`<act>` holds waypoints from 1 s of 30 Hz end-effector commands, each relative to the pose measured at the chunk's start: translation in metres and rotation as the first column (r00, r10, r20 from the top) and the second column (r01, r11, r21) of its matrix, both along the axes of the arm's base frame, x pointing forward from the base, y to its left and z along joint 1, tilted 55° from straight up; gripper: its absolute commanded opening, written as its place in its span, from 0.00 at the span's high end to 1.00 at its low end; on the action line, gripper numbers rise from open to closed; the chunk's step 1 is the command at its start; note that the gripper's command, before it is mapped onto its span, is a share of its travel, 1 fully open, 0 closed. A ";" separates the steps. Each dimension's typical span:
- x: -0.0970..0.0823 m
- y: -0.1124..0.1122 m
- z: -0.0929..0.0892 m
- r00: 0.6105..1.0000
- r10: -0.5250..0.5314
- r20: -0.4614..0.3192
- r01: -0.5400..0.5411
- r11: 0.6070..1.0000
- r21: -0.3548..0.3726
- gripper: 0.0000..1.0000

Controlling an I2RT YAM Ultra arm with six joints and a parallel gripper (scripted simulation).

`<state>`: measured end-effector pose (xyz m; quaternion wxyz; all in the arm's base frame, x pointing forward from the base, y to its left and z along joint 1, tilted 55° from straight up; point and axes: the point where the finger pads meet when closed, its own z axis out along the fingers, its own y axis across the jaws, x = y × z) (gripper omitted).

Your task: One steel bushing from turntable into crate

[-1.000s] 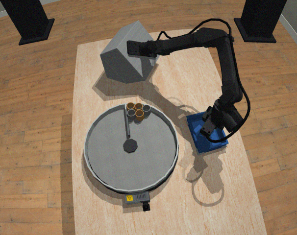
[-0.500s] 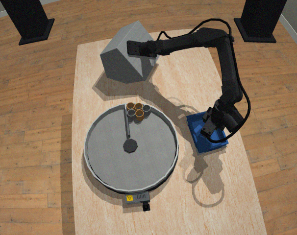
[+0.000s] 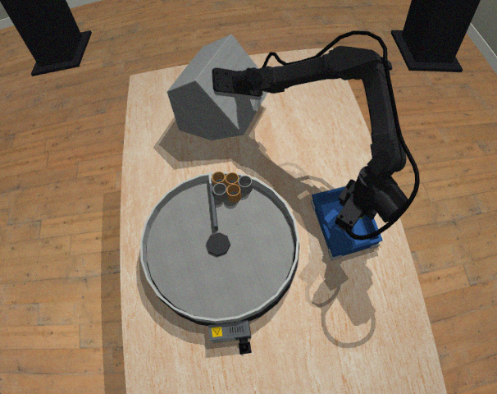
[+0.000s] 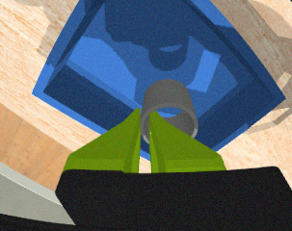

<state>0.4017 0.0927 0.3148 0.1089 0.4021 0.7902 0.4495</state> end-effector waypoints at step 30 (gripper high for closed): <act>0.003 -0.011 0.014 0.999 -0.028 0.045 0.029 0.999 -0.015 1.00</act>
